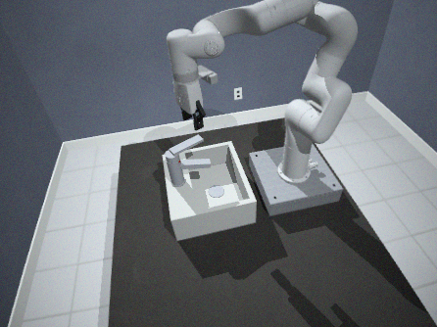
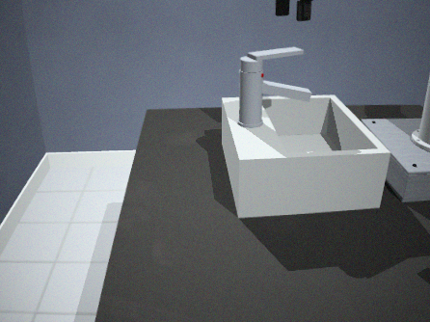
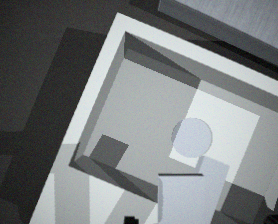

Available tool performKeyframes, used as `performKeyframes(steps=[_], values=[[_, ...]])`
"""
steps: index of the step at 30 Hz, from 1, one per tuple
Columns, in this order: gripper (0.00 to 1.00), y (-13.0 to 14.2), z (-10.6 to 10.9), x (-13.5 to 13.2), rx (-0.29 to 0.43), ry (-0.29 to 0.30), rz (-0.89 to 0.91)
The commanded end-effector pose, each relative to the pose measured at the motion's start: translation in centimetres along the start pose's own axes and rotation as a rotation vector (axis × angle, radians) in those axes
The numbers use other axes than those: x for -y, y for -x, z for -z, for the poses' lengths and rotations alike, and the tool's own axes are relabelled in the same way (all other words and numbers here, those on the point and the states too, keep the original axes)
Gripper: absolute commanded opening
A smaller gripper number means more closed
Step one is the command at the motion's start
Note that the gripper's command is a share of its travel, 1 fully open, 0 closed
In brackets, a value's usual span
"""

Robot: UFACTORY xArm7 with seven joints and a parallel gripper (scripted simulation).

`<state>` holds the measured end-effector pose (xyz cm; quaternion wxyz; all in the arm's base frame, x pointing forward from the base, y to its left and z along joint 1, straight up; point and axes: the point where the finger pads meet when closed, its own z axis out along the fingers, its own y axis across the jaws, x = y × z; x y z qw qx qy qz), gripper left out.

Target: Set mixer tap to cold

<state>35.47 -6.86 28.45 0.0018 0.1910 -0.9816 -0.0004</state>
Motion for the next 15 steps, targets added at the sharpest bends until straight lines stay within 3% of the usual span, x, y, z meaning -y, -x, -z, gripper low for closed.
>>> performKeyframes(steps=[1,15], values=[[0.74,0.1,0.0,0.0,0.003,-0.002,0.000],[0.74,0.1,-1.3,0.0,0.003,-0.002,0.000]])
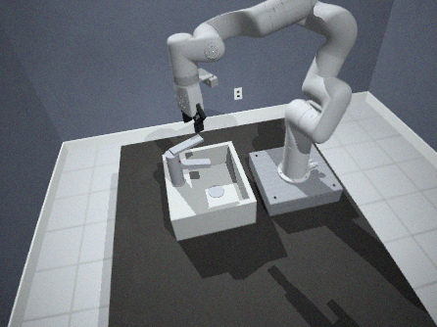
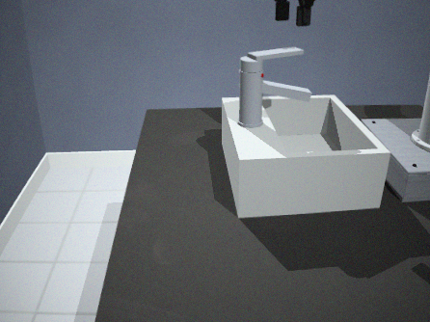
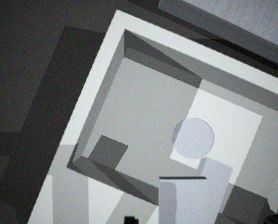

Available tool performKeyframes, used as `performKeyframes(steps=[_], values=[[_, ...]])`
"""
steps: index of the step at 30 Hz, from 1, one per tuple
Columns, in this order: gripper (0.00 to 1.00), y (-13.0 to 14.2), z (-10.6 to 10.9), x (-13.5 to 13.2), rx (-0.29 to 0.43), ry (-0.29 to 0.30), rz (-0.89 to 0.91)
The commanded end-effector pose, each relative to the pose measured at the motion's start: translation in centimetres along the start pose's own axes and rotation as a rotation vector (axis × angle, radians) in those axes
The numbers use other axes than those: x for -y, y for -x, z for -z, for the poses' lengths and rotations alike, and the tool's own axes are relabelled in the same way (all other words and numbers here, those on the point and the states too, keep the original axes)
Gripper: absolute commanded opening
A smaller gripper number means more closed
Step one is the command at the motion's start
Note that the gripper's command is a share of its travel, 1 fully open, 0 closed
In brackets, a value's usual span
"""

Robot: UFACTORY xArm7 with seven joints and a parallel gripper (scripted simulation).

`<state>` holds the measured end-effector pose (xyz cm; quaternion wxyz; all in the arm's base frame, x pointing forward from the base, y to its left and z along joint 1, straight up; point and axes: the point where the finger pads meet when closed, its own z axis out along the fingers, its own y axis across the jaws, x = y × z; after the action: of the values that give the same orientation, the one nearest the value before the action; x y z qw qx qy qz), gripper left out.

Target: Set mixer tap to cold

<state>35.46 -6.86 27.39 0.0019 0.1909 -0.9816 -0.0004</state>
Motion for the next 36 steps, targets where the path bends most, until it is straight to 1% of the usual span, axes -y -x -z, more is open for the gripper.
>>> performKeyframes(steps=[1,12,14,23,36], values=[[0.74,0.1,-0.4,0.0,0.004,-0.002,0.000],[0.74,0.1,-2.2,0.0,0.004,-0.002,0.000],[0.74,0.1,-2.2,0.0,0.004,-0.002,0.000],[0.74,0.1,-3.5,0.1,0.004,-0.002,0.000],[0.74,0.1,-4.2,0.1,0.004,-0.002,0.000]])
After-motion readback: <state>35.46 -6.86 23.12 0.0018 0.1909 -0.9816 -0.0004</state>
